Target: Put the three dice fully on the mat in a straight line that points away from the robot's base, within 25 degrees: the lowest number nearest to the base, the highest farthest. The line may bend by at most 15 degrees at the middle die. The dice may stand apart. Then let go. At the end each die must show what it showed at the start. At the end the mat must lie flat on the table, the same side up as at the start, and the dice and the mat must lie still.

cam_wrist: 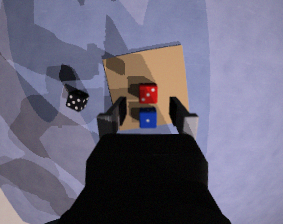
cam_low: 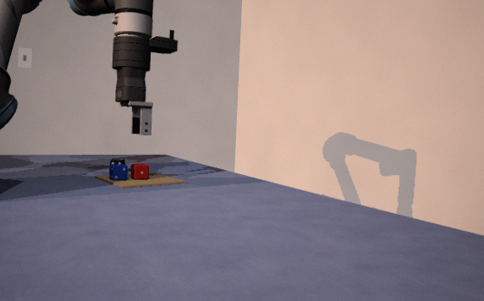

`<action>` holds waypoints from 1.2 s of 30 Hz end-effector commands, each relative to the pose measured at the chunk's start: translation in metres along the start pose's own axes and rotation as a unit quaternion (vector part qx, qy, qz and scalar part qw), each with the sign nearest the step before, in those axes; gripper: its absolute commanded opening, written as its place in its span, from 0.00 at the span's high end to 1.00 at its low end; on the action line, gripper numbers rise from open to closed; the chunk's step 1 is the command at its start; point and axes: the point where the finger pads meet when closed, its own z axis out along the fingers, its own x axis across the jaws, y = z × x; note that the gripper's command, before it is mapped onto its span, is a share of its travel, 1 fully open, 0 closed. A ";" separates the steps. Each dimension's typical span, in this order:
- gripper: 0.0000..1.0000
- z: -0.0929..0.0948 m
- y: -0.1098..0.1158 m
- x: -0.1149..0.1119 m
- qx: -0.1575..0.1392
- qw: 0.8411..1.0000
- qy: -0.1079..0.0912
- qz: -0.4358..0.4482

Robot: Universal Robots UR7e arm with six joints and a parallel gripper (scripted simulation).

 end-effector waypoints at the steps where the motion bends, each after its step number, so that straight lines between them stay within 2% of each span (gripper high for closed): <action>1: 0.00 0.000 0.000 0.000 0.000 1.000 0.000 0.002; 25: 0.00 0.000 -0.002 -0.001 0.001 0.997 0.001 0.079; 36: 0.00 0.000 -0.004 -0.002 0.001 0.983 0.001 0.184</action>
